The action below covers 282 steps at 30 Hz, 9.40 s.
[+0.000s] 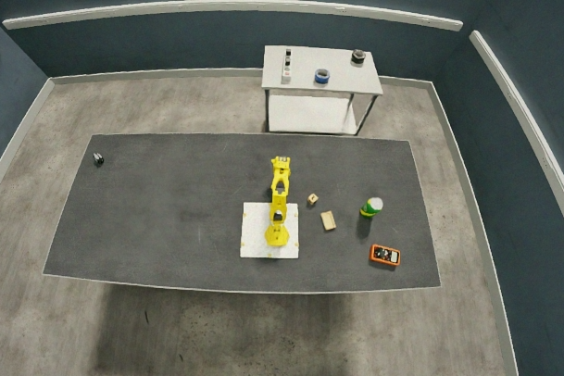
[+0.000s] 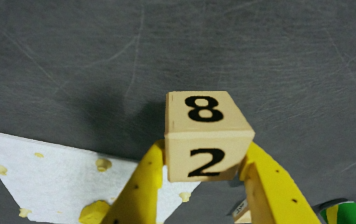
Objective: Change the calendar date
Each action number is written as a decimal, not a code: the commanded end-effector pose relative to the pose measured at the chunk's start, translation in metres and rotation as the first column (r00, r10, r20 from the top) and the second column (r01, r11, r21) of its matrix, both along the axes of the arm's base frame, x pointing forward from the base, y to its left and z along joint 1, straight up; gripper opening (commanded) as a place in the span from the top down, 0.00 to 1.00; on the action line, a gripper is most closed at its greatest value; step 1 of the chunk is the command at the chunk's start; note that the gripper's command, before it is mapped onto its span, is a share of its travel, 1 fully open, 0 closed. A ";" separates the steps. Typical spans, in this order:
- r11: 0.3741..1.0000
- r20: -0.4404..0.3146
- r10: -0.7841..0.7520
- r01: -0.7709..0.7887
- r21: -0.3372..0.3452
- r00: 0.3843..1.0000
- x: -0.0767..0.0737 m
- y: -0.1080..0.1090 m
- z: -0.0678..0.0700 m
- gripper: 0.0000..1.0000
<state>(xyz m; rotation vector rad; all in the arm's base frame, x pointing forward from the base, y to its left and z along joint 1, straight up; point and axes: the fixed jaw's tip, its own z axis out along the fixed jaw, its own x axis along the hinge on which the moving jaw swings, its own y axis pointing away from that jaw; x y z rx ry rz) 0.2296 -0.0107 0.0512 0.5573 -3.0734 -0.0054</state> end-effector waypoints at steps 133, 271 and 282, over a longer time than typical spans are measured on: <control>0.894 0.017 -0.447 0.447 -0.001 0.894 0.010 0.016 -0.026 1.00; 0.894 0.057 -0.448 0.448 0.019 0.892 0.010 0.016 0.021 0.64; 0.894 0.057 -0.448 0.448 0.019 0.892 0.010 0.016 0.021 0.64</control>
